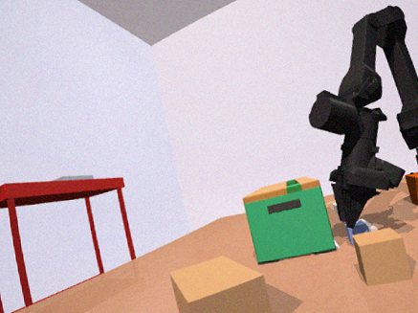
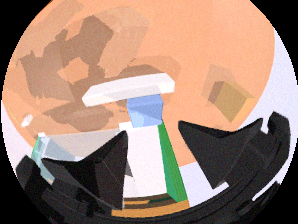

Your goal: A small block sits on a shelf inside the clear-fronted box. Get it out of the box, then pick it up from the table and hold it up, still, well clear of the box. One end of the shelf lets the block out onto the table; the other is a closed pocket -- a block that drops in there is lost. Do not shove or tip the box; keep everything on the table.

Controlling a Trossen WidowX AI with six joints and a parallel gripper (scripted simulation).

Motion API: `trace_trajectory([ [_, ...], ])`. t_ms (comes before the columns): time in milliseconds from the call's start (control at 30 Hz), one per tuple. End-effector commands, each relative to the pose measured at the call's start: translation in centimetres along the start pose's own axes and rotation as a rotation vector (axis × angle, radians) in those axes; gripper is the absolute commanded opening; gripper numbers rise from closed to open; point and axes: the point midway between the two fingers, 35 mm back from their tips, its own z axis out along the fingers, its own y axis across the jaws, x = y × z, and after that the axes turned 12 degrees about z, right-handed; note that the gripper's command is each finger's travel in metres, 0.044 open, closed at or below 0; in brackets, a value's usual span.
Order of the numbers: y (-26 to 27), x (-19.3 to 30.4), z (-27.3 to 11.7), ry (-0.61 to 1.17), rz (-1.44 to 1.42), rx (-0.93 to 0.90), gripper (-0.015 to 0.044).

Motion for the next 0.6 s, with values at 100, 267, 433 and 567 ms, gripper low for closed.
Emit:
trace_trajectory([
  [100, 0.3, -0.6, 1.0, -0.003, 0.0, -0.006, 0.0285],
  [267, 0.5, -0.9, 1.7, -0.003, 0.0, -0.006, 0.0285],
  [433, 0.7, -1.3, 2.3, -0.003, 0.0, -0.007, 0.0285],
  [567, 0.7, -1.3, 2.4, -0.004, 0.0, -0.007, 0.0233],
])
